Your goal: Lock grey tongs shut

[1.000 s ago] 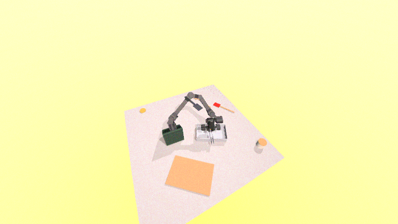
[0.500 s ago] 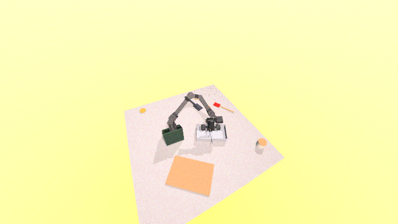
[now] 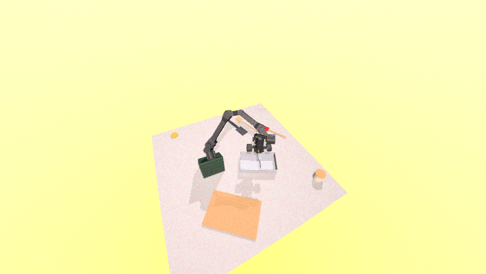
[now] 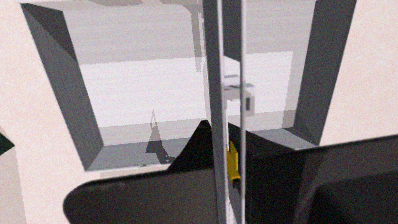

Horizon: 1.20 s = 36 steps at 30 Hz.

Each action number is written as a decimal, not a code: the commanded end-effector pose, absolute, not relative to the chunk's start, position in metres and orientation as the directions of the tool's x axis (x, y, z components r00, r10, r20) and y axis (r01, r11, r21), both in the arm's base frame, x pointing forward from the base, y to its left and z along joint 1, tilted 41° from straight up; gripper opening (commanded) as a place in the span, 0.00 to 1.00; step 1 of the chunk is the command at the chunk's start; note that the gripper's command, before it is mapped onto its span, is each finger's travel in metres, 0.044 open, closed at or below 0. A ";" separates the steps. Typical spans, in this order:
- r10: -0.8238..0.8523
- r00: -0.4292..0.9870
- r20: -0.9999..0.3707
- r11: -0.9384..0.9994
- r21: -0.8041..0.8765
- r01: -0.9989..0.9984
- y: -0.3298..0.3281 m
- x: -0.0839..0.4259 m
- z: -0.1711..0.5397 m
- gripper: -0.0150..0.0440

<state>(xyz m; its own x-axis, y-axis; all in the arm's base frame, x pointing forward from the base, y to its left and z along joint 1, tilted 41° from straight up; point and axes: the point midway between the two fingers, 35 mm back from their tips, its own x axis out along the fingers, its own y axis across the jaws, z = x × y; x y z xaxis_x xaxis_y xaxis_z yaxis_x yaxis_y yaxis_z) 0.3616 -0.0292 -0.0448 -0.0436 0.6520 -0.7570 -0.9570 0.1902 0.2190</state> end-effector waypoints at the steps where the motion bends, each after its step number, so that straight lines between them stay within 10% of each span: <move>1: 0.649 -0.044 -0.760 0.183 0.212 -0.960 -0.039 0.361 -0.030 0.00; 36: 0.623 -0.046 -0.781 -0.112 -0.030 -0.993 -0.175 0.295 -0.133 0.00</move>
